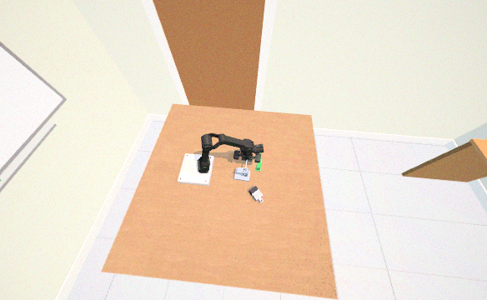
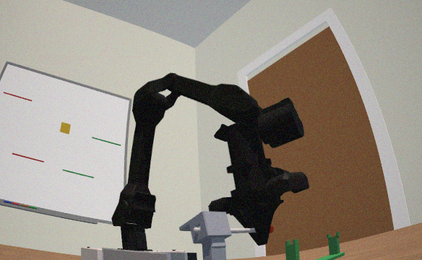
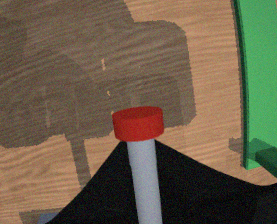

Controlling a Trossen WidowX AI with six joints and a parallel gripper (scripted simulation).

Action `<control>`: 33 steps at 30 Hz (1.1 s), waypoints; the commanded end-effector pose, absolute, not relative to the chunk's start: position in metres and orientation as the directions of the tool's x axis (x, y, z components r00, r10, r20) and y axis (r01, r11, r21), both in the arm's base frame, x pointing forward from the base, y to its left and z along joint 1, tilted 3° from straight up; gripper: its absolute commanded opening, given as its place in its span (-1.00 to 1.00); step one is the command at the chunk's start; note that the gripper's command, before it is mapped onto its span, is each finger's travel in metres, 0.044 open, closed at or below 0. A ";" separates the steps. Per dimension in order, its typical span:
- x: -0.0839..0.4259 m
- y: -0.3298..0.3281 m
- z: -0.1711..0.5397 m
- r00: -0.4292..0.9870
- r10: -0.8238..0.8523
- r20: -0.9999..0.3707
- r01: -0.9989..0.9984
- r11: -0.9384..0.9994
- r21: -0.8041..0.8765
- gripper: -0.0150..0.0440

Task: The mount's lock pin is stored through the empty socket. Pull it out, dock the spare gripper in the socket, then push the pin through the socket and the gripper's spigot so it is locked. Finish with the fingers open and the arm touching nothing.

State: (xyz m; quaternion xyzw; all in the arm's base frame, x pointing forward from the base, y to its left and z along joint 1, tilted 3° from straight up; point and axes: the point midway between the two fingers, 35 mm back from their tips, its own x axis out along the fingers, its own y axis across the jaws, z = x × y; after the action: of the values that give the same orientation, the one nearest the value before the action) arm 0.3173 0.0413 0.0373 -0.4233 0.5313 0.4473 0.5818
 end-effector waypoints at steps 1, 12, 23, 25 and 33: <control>0.319 0.046 0.038 0.040 0.088 -0.995 -0.971 0.240 -0.017 -0.49; 0.322 0.052 0.042 0.040 0.092 -0.995 -0.971 0.237 -0.017 -0.49; 0.324 0.060 0.042 0.041 0.091 -0.995 -0.971 0.238 -0.018 -0.49; 0.324 0.062 0.042 0.041 0.090 -0.995 -0.971 0.238 -0.018 -0.49; 0.326 0.068 0.041 0.040 0.089 -0.995 -0.971 0.238 -0.018 -0.49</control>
State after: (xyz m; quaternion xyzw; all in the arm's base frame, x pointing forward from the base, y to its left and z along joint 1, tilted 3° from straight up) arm 0.3246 0.0660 0.0410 -0.4200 0.5240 0.4533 0.5861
